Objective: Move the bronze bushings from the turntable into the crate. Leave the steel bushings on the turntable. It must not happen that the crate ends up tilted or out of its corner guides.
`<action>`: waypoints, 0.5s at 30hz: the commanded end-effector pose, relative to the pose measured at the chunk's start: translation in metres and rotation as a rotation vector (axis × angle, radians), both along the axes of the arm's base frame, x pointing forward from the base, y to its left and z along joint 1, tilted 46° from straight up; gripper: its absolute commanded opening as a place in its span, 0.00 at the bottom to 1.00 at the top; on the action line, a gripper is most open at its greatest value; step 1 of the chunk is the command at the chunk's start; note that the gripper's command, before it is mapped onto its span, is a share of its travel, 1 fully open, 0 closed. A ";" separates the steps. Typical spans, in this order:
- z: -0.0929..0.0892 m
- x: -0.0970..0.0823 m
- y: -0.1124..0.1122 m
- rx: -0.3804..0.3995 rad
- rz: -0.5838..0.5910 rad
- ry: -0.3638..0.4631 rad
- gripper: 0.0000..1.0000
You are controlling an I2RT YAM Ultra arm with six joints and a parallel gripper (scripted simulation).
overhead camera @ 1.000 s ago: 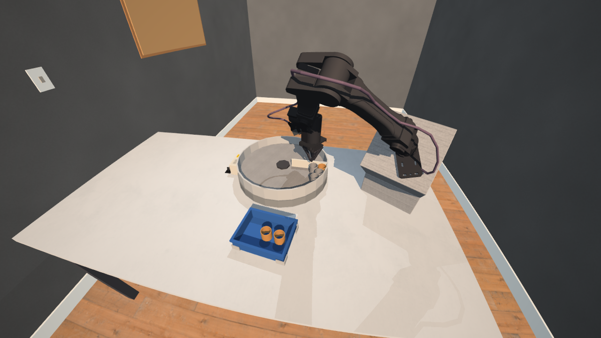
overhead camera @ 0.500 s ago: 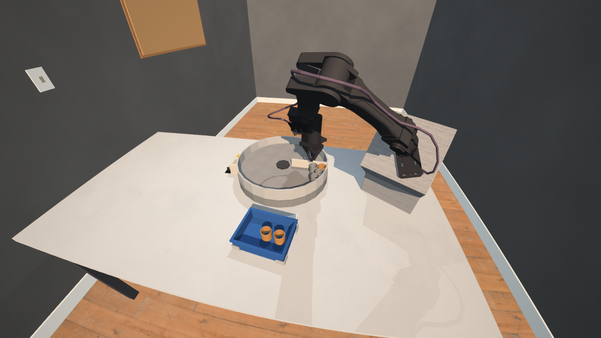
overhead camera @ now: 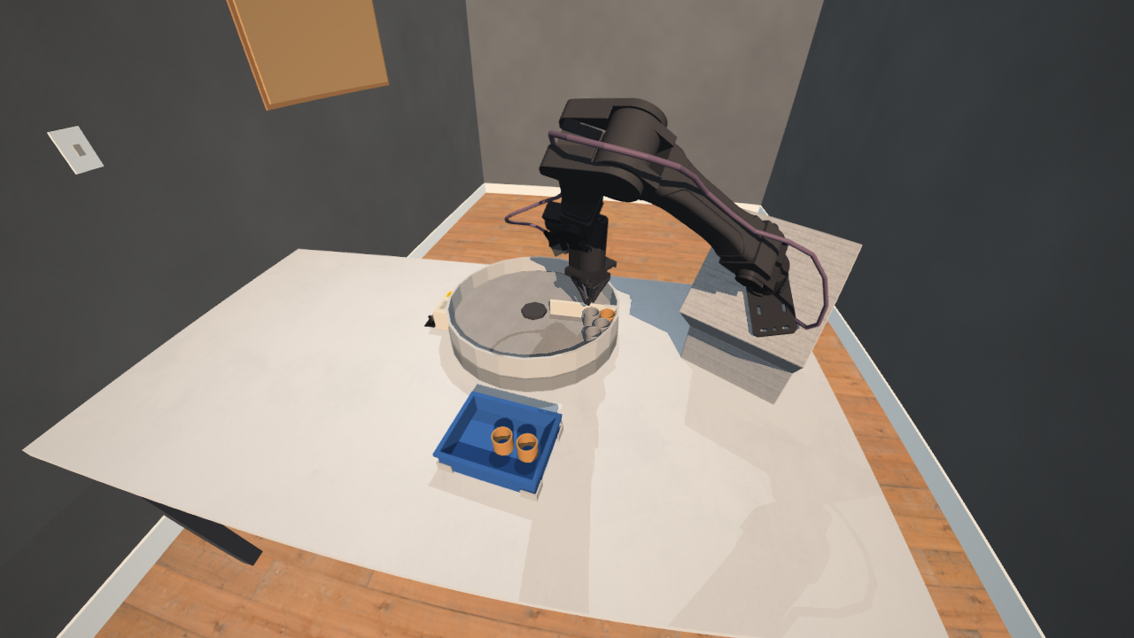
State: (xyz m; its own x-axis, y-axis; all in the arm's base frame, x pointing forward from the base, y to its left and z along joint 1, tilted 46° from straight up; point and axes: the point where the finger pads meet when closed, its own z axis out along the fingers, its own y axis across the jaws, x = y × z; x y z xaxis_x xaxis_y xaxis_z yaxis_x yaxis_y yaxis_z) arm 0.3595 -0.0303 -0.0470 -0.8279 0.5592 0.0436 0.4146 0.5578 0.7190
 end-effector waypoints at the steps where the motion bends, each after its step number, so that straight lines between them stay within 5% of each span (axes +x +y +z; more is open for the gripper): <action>1: 0.009 0.003 -0.009 -0.015 -0.017 -0.037 0.15; 5: 0.007 0.003 -0.007 -0.010 -0.022 -0.027 0.15; 9: -0.019 0.001 0.011 -0.001 -0.007 0.016 0.15; 15: -0.022 0.003 0.007 -0.001 -0.027 0.016 0.15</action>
